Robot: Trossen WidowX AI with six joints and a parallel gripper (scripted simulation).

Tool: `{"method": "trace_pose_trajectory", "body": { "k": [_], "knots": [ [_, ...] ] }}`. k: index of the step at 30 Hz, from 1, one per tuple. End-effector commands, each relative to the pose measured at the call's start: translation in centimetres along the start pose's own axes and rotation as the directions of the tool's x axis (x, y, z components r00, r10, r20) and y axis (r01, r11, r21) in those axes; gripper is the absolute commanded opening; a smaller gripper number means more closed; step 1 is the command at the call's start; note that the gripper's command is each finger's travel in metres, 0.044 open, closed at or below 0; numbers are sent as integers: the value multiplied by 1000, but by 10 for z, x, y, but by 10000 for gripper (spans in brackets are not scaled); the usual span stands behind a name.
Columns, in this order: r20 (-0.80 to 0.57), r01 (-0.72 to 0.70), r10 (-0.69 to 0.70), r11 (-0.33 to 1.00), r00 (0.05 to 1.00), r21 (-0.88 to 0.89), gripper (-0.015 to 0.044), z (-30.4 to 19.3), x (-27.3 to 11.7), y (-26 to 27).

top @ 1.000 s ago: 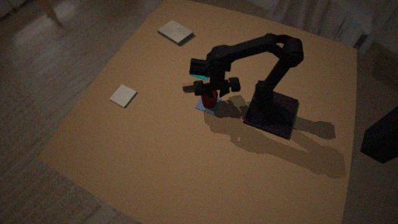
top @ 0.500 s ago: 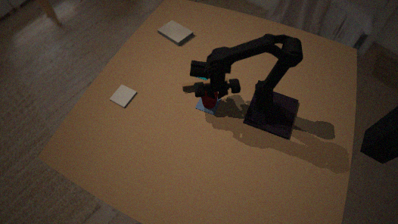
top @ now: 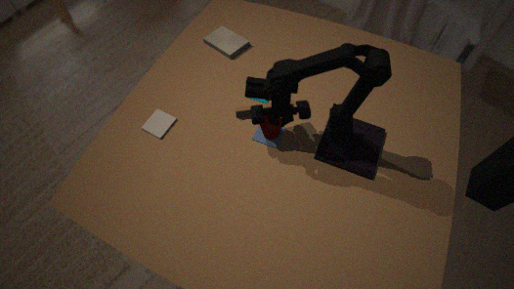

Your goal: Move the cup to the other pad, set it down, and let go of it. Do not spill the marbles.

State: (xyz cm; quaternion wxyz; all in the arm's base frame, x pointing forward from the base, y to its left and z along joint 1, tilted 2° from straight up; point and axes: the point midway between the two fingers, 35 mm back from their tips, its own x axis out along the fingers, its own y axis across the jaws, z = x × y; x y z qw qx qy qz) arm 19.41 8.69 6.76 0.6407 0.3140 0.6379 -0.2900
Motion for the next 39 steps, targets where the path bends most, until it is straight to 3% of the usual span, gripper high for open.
{"method": "trace_pose_trajectory", "body": {
  "k": [1,18,39],
  "knots": [
    [1,-7,7,1000,1000,0,0,1,-10,2],
    [-2,-7,7,1000,1000,4,0,2,-57,1],
    [2,-4,4,1000,1000,8,0,3,-55,1]
  ]
}}
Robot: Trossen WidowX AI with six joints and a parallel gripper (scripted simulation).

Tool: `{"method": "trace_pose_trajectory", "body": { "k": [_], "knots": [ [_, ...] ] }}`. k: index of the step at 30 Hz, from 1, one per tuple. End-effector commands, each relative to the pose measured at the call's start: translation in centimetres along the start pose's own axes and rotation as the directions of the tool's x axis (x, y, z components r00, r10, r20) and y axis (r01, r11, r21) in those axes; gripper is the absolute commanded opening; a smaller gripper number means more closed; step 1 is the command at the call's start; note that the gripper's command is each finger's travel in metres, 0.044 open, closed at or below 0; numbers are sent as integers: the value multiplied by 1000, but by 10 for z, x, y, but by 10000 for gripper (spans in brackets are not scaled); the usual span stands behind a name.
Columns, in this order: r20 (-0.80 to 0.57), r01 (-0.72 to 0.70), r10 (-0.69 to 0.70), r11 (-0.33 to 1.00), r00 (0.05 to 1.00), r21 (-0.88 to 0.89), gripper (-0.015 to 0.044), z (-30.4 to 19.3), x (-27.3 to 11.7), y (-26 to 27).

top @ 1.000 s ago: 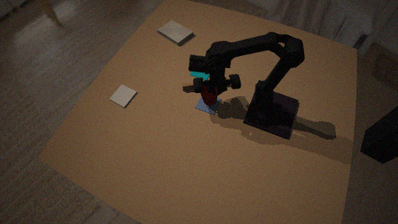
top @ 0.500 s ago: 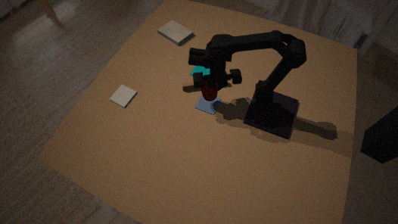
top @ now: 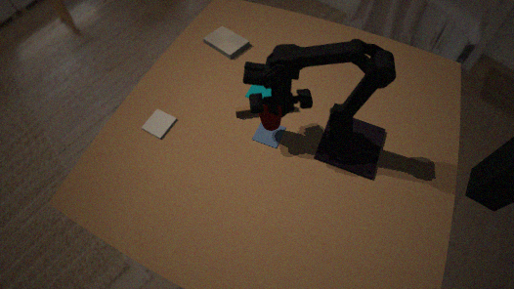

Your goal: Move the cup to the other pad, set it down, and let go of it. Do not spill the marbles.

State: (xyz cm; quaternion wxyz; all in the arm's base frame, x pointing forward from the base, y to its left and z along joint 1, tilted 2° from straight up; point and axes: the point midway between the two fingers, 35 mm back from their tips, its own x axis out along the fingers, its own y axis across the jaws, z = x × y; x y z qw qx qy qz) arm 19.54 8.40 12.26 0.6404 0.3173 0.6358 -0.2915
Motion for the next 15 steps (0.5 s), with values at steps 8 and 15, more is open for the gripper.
{"method": "trace_pose_trajectory", "body": {
  "k": [8,15],
  "knots": [
    [0,-1,1,1000,1000,-1,0,12,0,1],
    [0,-2,2,1000,1000,-2,0,24,-1,2]
  ]
}}
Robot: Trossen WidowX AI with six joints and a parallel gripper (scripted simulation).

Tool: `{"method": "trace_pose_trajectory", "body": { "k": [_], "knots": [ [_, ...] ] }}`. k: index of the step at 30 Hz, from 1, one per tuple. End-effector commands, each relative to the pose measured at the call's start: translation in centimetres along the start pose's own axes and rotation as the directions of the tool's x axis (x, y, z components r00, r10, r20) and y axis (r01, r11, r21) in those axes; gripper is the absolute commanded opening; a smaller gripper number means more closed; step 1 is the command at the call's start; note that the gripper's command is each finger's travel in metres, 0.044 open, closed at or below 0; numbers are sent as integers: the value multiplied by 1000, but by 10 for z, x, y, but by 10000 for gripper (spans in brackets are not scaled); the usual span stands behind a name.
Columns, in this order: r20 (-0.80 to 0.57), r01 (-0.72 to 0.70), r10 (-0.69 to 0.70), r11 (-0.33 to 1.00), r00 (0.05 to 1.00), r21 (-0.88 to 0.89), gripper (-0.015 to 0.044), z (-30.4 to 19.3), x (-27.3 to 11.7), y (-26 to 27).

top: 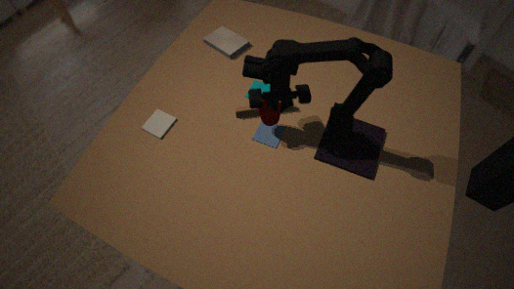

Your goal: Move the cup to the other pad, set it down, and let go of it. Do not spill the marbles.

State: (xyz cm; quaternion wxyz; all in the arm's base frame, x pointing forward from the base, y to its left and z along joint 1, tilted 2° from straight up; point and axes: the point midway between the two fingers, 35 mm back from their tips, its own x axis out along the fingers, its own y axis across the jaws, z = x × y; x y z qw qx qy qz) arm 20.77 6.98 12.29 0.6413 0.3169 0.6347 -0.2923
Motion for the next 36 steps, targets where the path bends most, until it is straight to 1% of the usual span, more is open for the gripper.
{"method": "trace_pose_trajectory", "body": {
  "k": [1,36],
  "knots": [
    [-3,-2,2,1000,1000,-3,0,7,0,2],
    [2,-4,4,1000,1000,-5,0,79,-3,6]
  ]
}}
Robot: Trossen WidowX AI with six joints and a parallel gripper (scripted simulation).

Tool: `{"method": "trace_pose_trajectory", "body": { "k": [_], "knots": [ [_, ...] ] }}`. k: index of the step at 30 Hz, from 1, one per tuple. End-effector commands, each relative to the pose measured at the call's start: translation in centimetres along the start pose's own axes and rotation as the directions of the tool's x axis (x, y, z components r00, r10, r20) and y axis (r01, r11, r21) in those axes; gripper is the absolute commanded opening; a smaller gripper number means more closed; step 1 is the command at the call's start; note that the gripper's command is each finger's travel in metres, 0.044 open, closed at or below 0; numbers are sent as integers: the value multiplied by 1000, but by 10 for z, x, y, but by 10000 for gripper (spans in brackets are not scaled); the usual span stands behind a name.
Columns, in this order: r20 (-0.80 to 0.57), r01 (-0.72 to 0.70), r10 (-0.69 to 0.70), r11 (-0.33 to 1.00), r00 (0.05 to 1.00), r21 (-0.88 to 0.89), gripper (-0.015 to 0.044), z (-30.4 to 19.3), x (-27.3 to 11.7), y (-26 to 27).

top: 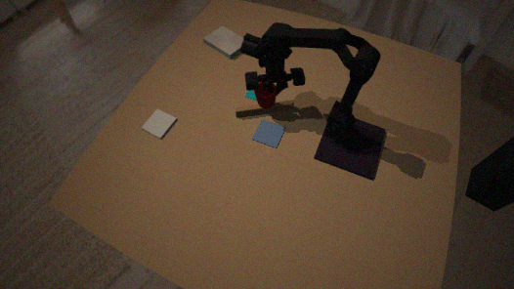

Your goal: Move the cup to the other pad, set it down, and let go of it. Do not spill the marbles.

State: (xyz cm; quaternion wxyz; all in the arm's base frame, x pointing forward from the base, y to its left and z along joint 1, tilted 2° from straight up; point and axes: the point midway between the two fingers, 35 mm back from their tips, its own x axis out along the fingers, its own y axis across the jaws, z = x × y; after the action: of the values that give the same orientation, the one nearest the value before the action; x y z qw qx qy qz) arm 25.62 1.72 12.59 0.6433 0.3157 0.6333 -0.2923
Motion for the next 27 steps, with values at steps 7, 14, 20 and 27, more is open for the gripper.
{"method": "trace_pose_trajectory", "body": {
  "k": [7,14,20,27],
  "knots": [
    [-1,-3,3,1000,1000,-3,0,25,-1,2],
    [1,-3,3,1000,1000,-3,0,43,-2,4],
    [2,-3,3,1000,1000,-3,0,57,-2,5],
    [3,-3,3,1000,1000,-3,0,72,-3,6]
  ]
}}
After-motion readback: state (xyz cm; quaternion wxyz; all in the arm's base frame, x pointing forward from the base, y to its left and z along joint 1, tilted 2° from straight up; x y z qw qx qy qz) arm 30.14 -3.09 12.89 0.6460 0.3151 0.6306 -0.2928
